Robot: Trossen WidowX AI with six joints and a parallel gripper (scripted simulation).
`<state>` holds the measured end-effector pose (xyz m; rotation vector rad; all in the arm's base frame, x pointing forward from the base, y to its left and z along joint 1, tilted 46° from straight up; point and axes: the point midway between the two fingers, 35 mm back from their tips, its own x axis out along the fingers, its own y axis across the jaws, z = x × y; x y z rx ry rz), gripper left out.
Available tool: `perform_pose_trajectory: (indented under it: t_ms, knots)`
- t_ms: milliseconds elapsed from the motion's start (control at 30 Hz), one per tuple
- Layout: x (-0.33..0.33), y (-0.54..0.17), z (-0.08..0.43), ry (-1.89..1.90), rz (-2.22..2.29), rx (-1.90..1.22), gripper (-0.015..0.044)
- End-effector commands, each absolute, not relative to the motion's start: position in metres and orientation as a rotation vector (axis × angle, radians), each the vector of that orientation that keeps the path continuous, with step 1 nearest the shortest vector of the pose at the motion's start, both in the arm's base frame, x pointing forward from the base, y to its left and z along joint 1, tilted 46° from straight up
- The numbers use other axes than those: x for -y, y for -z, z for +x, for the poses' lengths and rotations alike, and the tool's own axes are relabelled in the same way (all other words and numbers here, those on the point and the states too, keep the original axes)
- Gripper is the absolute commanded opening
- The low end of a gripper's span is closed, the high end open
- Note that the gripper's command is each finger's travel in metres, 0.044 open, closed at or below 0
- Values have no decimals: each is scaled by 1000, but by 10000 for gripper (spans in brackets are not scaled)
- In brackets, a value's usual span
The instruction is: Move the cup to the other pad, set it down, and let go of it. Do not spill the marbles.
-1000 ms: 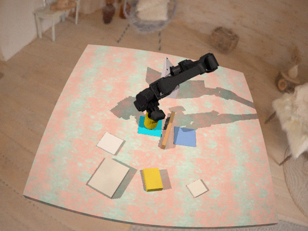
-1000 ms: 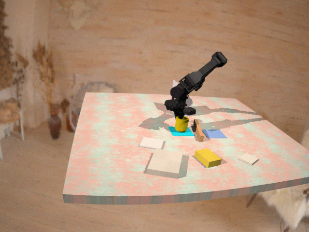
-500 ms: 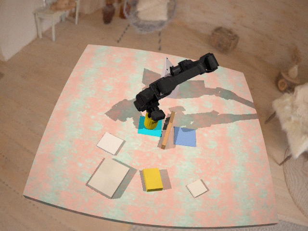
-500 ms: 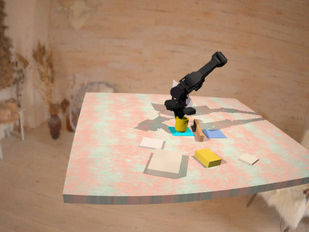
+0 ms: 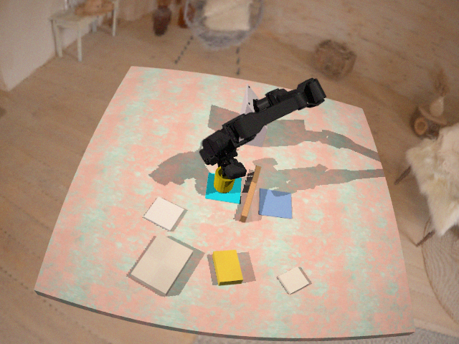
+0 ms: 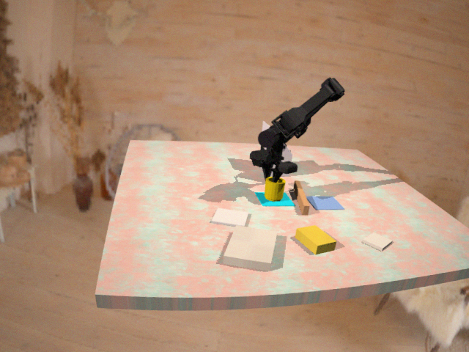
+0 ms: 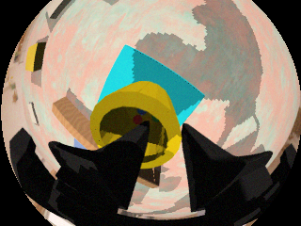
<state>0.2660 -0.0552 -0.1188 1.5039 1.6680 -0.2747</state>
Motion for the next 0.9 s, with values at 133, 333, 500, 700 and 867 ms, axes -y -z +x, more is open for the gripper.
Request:
perform_pose_trajectory:
  t_ms: [133,333,500,700,867]
  knots:
    - [66,110,266,275,1498,-1667,146]
    - [73,103,265,275,1500,-1668,146]
    - [79,97,264,276,1502,-1668,146]
    - [86,90,263,276,1504,-1669,146]
    - [85,91,263,277,1516,-1667,173]
